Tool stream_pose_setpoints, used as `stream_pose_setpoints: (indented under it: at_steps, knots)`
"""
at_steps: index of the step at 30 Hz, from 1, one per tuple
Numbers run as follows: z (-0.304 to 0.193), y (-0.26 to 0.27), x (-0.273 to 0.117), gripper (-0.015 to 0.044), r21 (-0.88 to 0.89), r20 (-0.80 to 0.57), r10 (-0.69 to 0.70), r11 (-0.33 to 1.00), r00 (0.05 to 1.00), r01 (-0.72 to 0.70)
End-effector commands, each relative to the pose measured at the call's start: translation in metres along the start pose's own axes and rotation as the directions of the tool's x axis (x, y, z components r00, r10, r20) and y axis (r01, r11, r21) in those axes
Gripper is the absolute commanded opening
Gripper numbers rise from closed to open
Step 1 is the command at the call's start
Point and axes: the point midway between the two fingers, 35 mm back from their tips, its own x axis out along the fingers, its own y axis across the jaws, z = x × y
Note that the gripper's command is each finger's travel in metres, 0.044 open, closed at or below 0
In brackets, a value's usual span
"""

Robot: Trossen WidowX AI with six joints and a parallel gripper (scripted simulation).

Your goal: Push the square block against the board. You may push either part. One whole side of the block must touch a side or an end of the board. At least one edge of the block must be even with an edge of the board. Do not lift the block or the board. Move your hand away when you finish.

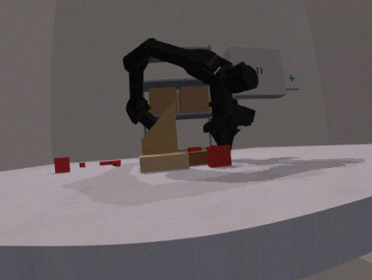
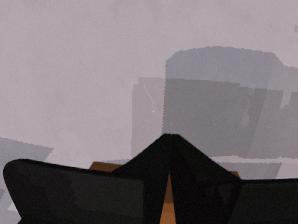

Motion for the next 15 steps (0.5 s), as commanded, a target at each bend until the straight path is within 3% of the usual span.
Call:
stream_pose_setpoints:
  at_steps: [1, 15]
  knots:
    - [0.009, -0.001, -0.001, 0.0000, 0.000, 0.002, -0.003, 1.000, 1.000, 0.003]
    - [0.032, 0.000, -0.001, 0.0000, 0.001, 0.003, -0.003, 1.000, 1.000, 0.003]
